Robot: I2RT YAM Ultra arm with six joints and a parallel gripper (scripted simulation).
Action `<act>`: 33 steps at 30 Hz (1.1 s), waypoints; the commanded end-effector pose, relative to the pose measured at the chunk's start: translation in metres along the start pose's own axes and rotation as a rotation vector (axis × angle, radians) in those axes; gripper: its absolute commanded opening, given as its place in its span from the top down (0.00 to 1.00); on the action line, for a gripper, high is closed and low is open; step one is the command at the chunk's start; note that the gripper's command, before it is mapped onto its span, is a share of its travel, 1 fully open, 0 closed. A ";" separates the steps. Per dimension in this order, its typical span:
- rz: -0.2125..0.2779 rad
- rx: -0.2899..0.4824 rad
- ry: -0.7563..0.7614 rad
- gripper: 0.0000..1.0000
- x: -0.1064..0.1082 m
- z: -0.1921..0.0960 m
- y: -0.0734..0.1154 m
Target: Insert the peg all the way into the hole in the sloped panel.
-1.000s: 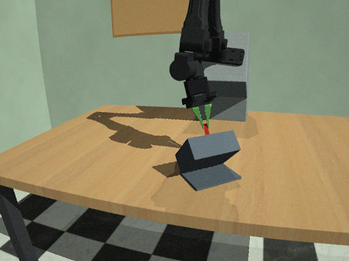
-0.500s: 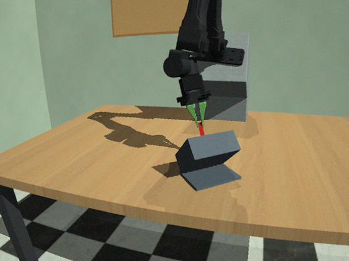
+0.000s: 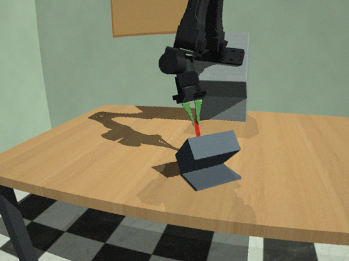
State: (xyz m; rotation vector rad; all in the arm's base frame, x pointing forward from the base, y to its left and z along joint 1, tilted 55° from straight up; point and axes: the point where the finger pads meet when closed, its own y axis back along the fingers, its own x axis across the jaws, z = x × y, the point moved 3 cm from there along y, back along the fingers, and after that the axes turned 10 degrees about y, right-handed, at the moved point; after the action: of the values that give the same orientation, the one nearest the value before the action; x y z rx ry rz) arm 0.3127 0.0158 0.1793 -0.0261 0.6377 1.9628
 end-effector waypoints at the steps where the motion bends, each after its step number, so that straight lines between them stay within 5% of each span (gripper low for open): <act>1: -0.008 -0.058 0.030 1.00 -0.003 0.005 0.007; 33: -0.029 -0.229 0.139 1.00 -0.019 0.010 0.034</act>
State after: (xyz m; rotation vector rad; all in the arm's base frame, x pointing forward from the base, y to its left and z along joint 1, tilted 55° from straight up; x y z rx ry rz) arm 0.3002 -0.0072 0.1982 -0.2283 0.5247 1.9940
